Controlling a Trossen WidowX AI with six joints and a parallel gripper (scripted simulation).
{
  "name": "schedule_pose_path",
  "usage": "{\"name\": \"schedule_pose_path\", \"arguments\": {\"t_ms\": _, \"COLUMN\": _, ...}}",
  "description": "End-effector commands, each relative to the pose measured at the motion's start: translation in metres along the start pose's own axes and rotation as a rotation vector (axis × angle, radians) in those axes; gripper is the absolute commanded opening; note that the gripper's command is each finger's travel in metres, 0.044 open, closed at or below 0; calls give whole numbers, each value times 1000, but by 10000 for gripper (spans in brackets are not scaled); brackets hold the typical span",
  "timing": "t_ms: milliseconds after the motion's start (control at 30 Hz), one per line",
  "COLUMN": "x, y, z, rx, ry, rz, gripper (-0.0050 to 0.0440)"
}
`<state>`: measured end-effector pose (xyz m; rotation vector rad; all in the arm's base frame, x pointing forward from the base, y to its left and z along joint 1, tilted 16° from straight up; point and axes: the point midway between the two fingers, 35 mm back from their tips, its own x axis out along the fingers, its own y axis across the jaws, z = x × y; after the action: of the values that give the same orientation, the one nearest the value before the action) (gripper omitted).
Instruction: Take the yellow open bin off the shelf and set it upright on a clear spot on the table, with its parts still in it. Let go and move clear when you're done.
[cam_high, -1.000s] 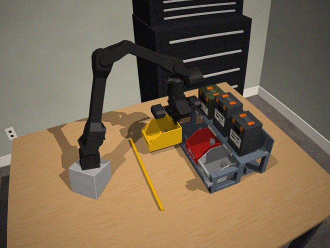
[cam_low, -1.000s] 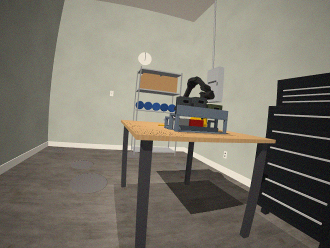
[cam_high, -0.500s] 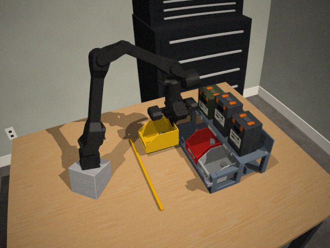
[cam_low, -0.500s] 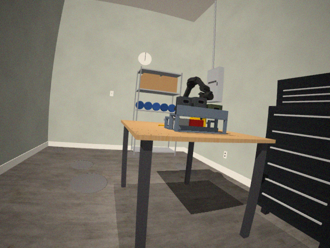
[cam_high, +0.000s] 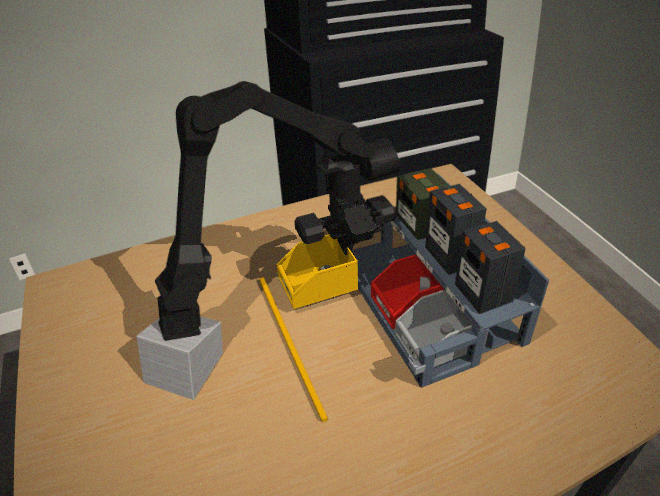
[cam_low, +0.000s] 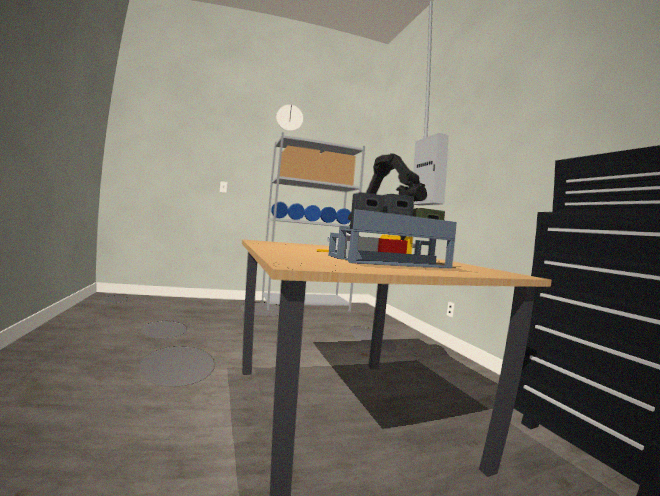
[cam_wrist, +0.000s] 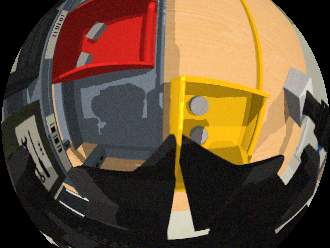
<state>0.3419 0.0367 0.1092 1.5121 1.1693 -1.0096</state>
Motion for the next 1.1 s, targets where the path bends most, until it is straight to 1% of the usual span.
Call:
{"name": "schedule_pose_path", "arguments": {"t_ms": 0, "x": -6, "y": 3, "z": -1, "rx": -1, "ry": 1, "rz": 25, "gripper": 0}}
{"name": "schedule_pose_path", "arguments": {"t_ms": 233, "x": -6, "y": 3, "z": -1, "rx": -1, "ry": 1, "rz": 25, "gripper": 0}}
{"name": "schedule_pose_path", "arguments": {"t_ms": 400, "x": 1, "y": 3, "z": -2, "rx": -1, "ry": 2, "rz": 25, "gripper": 0}}
{"name": "schedule_pose_path", "arguments": {"t_ms": 800, "x": 1, "y": 3, "z": -2, "rx": -1, "ry": 2, "rz": 25, "gripper": 0}}
{"name": "schedule_pose_path", "arguments": {"t_ms": 967, "x": 8, "y": 3, "z": -2, "rx": -1, "ry": 2, "rz": 25, "gripper": 0}}
{"name": "schedule_pose_path", "arguments": {"t_ms": 1067, "x": 8, "y": 3, "z": -2, "rx": -1, "ry": 2, "rz": 25, "gripper": 0}}
